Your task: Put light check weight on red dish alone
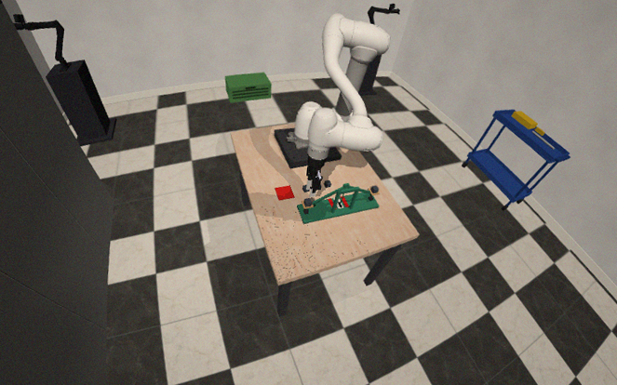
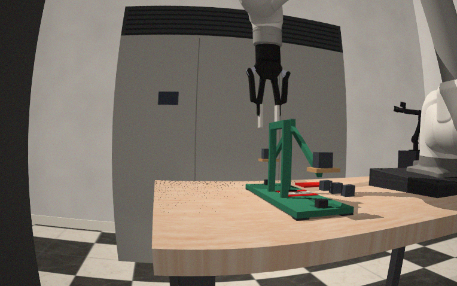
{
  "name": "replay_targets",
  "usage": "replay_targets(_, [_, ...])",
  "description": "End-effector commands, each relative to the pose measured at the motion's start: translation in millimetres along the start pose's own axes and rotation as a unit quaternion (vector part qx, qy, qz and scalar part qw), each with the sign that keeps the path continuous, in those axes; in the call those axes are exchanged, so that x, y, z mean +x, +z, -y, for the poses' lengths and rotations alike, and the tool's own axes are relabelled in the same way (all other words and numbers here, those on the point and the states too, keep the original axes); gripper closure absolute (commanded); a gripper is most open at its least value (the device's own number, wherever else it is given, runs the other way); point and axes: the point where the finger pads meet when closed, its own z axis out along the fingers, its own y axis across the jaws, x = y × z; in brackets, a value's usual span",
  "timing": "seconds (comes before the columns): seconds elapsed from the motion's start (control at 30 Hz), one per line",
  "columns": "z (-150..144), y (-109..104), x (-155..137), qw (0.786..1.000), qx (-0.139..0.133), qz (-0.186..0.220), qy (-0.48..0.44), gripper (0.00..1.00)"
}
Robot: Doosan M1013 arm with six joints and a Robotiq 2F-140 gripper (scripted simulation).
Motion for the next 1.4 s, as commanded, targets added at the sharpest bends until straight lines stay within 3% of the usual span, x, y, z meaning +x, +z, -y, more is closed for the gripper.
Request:
replay_targets(0.0, [1, -7, 1, 1.000, 0.001, 0.000, 0.003, 0.65])
replay_targets(0.03, [1, -7, 1, 1.000, 0.001, 0.000, 0.003, 0.65])
replay_targets(0.07, [1, -7, 1, 1.000, 0.001, 0.000, 0.003, 0.00])
replay_targets(0.9, [1, -10, 1, 1.000, 0.001, 0.000, 0.003, 0.00])
replay_targets(1.03, [1, -25, 1, 1.000, 0.001, 0.000, 0.003, 0.00])
replay_targets(1.27, [1, -68, 1, 1.000, 0.001, 0.000, 0.003, 0.00])
replay_targets(1.37, [1, -73, 1, 1.000, 0.001, 0.000, 0.003, 0.00])
